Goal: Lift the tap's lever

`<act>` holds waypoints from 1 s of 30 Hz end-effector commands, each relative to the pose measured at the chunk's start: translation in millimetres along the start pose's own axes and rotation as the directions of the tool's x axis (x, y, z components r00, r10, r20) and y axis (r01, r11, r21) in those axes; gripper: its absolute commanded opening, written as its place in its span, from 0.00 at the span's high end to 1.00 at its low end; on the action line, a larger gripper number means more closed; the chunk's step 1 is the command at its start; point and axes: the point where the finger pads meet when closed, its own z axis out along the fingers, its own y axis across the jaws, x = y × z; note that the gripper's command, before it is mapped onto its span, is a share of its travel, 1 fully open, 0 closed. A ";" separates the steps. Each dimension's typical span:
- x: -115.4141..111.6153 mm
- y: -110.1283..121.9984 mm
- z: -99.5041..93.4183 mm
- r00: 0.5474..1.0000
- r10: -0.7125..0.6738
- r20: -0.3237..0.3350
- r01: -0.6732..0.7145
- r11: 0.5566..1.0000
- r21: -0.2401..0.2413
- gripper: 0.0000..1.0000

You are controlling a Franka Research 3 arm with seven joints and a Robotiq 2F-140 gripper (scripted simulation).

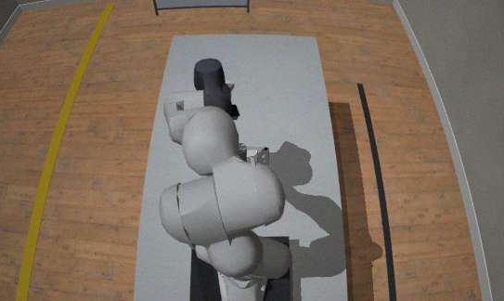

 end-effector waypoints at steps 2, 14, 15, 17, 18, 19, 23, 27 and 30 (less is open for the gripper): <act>0.6 0.8 0.7 1.000 0.005 -0.001 -0.005 1.000 -0.004 0.90; 0.6 0.8 0.7 1.000 0.005 -0.001 -0.005 1.000 -0.004 0.52; 0.6 0.8 0.7 1.000 0.005 -0.001 -0.005 1.000 -0.004 0.52; 0.6 0.8 0.7 1.000 0.005 -0.001 -0.005 1.000 -0.004 0.52; 0.6 0.8 0.7 1.000 0.005 -0.001 -0.005 1.000 -0.004 0.52; 0.6 0.8 0.7 1.000 0.005 -0.001 -0.005 1.000 -0.004 0.52; 0.6 0.8 0.7 1.000 0.005 -0.001 -0.005 1.000 -0.004 0.52; 0.6 0.8 0.7 1.000 0.005 -0.001 -0.005 1.000 -0.004 0.52; 0.6 0.8 0.7 1.000 0.005 -0.001 -0.005 1.000 -0.004 0.52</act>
